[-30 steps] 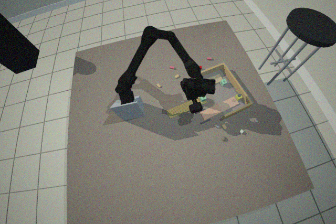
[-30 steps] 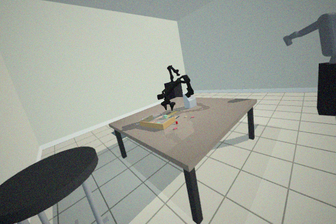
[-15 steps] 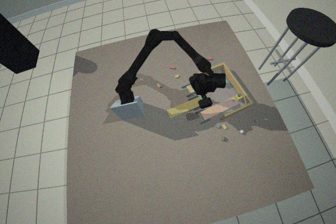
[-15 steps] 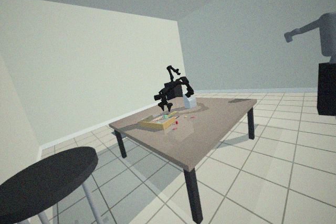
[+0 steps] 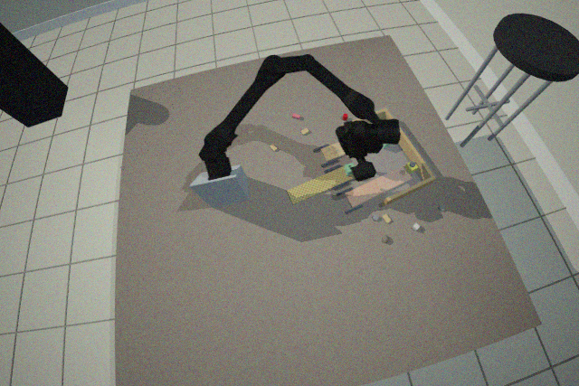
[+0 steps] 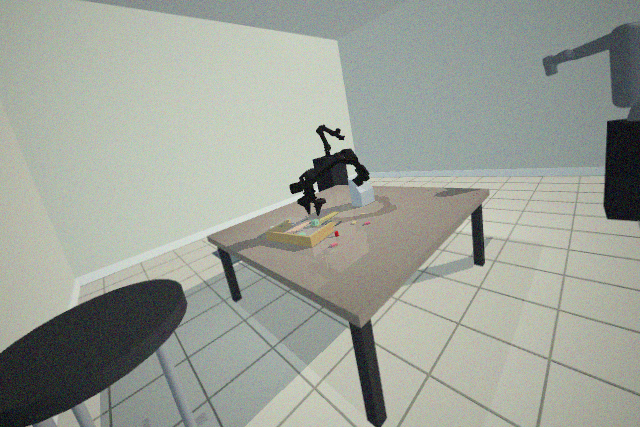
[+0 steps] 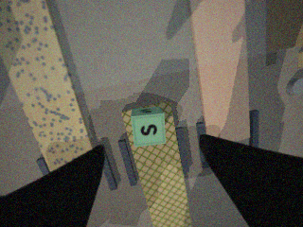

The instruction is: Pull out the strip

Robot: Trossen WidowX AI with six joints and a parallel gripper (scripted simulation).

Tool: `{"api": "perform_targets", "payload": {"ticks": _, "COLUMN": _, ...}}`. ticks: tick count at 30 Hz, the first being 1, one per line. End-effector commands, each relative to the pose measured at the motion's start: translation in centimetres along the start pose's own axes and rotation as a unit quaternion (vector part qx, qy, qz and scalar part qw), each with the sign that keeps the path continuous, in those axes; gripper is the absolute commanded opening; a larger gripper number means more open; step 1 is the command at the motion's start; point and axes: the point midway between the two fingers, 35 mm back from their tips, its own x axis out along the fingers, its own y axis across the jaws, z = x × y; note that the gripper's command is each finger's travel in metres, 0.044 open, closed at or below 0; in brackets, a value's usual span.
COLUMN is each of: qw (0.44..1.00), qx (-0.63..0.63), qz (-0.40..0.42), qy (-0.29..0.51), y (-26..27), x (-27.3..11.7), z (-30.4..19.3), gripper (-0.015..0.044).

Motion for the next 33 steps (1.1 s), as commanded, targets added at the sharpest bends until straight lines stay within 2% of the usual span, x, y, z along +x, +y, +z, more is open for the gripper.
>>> {"api": "perform_targets", "payload": {"ticks": 1, "qw": 1.0, "qx": 0.001, "qz": 0.002, "qy": 0.002, "y": 0.1, "x": 0.8, "z": 0.2, "gripper": 0.0256}}
{"api": "perform_targets", "payload": {"ticks": 33, "qw": 1.0, "qx": 0.001, "qz": 0.004, "qy": 0.002, "y": 0.1, "x": 5.4, "z": 0.1, "gripper": 0.025}}
